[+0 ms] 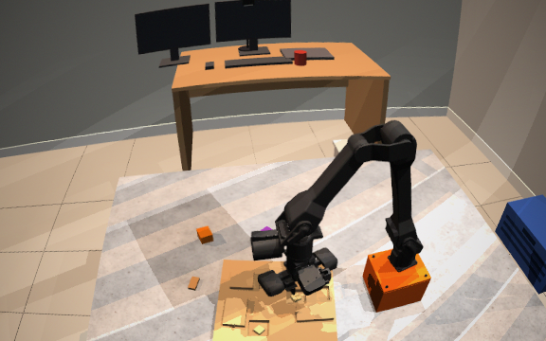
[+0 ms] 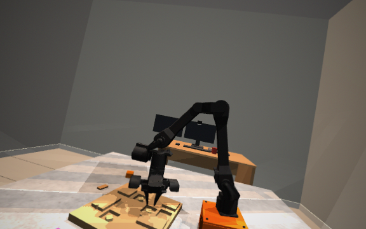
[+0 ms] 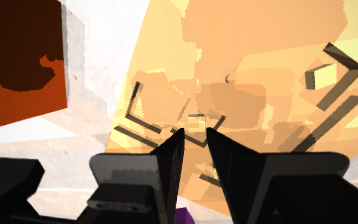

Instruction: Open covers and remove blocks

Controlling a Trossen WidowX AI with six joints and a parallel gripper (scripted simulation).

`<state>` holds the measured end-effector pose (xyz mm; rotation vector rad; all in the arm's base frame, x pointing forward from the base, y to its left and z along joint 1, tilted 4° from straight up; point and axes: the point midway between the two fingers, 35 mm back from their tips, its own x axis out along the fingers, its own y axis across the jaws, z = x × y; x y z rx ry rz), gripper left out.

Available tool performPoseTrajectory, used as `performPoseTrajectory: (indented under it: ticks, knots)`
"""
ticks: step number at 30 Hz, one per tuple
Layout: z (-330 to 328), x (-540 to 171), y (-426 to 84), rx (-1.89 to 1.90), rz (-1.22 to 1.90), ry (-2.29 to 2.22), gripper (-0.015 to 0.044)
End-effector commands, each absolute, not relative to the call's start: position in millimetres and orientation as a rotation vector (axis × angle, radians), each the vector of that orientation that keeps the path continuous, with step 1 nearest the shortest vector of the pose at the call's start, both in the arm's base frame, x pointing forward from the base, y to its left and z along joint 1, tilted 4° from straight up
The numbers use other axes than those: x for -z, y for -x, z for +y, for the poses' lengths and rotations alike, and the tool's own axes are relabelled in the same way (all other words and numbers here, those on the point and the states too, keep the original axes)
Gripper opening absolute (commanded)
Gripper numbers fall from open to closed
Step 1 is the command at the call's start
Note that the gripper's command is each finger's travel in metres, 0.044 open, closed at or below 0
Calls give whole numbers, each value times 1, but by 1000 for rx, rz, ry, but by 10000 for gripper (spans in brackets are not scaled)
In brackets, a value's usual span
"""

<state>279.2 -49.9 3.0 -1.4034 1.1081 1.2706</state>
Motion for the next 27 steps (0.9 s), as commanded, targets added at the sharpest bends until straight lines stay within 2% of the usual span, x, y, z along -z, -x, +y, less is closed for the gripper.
performPoseTrajectory:
  ticks: [1,8,27]
  knots:
    - [-50,-25,-281,-1257,1101,1410,144]
    - [-49,-44,-278,-1256,1100,1409,144]
    - [-51,-9,-281,-1256,1100,1409,144]
